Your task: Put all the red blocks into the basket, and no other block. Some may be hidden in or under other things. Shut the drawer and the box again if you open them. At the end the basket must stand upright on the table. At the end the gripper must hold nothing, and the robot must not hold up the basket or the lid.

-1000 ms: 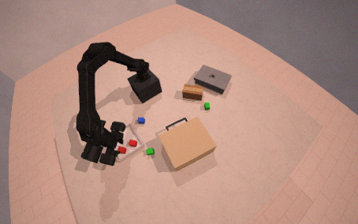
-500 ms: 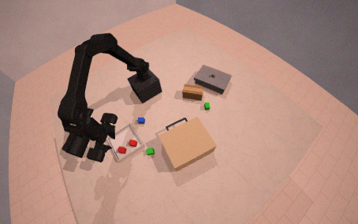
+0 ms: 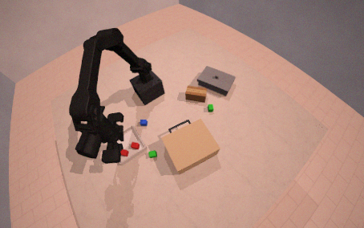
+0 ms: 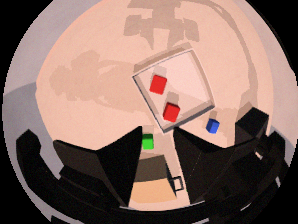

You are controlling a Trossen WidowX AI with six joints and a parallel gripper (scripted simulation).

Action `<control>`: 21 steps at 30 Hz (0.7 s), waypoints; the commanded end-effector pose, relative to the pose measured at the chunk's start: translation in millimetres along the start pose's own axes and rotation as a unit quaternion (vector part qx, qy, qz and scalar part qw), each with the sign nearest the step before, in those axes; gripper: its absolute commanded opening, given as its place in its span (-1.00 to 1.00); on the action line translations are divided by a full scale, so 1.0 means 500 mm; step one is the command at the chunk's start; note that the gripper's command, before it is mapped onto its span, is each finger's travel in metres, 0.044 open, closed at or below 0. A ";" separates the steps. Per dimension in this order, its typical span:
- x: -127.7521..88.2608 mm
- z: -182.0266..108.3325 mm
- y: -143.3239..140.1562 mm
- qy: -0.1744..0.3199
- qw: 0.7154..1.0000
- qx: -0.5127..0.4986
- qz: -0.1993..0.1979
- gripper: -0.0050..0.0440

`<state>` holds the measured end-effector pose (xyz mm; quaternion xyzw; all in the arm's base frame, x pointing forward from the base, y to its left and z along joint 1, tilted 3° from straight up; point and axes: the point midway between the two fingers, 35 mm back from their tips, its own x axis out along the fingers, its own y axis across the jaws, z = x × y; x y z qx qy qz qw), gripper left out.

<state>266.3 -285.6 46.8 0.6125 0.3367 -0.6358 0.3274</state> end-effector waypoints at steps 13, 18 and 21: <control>0.001 -0.180 -0.036 -0.029 0.896 -0.443 0.036 -0.19; 0.001 -0.189 -0.039 -0.041 0.809 -0.584 0.046 -0.19; 0.004 -0.244 -0.064 -0.051 0.747 -0.661 0.050 -0.19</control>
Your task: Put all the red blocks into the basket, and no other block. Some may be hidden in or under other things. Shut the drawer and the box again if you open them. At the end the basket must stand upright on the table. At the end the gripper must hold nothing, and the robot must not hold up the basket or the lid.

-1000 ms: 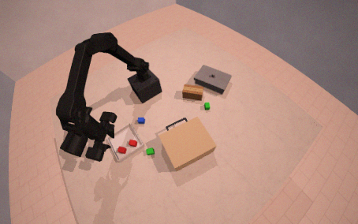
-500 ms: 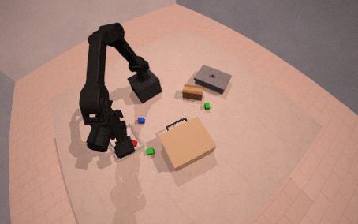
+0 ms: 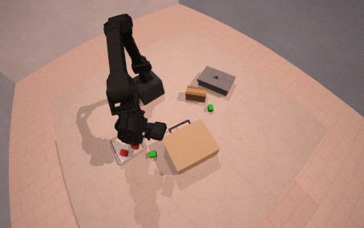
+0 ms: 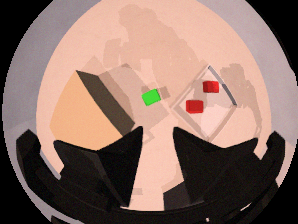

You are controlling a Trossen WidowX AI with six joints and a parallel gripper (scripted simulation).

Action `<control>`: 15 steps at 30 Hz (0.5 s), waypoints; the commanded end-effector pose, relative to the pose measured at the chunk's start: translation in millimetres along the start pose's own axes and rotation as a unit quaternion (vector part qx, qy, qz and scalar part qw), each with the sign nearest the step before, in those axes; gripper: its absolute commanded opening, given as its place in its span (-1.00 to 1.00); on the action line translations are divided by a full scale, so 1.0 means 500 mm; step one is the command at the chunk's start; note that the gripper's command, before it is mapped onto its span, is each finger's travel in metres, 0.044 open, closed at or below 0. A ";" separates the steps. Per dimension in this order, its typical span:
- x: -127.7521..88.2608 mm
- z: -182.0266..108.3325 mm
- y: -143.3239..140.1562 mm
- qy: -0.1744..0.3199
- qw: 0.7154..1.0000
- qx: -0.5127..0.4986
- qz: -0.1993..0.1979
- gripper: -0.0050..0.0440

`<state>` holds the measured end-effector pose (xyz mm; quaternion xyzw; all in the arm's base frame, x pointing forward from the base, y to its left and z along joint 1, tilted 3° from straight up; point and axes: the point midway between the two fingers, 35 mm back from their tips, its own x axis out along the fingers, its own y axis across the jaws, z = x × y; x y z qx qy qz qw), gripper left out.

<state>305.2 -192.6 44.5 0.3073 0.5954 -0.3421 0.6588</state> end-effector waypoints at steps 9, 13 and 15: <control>-0.001 -0.091 0.077 -0.033 0.938 -0.346 0.011 -0.19; 0.000 -0.127 0.103 -0.047 0.883 -0.467 0.011 -0.19; 0.000 -0.127 0.103 -0.053 0.850 -0.524 0.012 -0.19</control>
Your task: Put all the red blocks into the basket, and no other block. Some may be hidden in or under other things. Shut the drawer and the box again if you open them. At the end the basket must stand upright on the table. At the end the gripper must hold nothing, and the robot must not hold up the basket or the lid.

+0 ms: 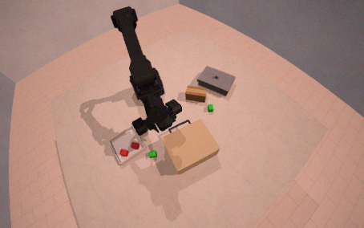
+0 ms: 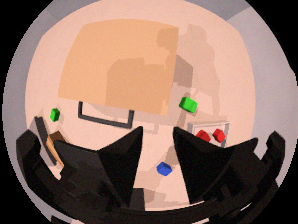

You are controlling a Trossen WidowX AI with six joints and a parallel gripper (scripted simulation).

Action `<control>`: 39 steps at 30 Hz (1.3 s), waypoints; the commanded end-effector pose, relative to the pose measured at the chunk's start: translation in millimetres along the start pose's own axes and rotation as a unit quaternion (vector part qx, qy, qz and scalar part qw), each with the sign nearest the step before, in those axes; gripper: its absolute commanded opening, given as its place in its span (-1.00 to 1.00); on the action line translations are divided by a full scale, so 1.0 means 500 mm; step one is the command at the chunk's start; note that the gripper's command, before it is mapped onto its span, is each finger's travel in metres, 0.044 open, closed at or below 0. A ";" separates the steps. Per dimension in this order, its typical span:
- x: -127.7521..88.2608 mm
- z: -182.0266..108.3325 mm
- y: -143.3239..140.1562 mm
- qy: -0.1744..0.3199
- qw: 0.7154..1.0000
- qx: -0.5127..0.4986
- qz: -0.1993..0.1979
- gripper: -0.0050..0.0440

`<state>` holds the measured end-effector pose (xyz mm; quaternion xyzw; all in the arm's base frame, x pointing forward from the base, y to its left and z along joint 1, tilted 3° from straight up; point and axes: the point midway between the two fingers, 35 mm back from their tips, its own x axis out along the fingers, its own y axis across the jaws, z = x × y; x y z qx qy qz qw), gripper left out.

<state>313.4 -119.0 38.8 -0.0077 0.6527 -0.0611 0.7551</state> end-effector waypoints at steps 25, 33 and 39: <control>0.000 -0.054 0.169 -0.068 0.766 -0.638 -0.031 -0.19; 0.027 -0.050 0.170 -0.068 0.766 -0.638 -0.031 -0.19; 0.053 -0.046 0.171 -0.068 0.766 -0.638 -0.031 -0.19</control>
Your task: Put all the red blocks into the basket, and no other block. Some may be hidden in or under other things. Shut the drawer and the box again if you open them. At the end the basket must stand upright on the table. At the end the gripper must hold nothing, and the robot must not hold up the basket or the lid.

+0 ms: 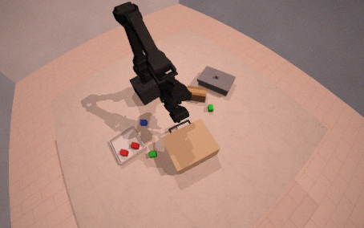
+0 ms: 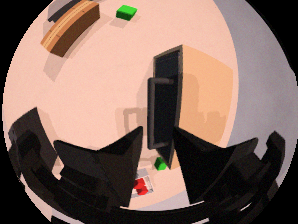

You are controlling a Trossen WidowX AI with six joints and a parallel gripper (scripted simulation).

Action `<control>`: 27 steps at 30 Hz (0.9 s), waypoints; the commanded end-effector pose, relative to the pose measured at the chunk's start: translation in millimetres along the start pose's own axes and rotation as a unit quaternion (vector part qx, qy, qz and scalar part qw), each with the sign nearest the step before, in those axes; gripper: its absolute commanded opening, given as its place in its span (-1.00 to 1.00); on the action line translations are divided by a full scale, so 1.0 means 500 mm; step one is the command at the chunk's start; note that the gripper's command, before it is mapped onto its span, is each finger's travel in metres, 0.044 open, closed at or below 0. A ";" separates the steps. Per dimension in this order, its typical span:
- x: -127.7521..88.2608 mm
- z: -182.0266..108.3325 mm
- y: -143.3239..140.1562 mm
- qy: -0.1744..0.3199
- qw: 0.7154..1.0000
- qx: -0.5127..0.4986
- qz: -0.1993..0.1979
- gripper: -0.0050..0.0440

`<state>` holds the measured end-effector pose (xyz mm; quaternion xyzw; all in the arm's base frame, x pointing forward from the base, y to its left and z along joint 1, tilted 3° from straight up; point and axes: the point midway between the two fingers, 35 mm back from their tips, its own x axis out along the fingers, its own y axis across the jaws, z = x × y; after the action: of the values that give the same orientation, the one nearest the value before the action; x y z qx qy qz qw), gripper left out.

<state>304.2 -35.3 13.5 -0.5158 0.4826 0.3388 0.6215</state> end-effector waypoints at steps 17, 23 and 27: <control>0.101 -0.001 0.015 0.000 1.000 -0.003 0.011 -0.19; 0.108 -0.001 0.015 0.000 1.000 -0.003 0.011 -0.19; 0.108 -0.001 0.015 0.000 1.000 -0.003 0.011 -0.19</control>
<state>314.9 -38.9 -35.8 -0.5147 0.4861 0.3420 0.6179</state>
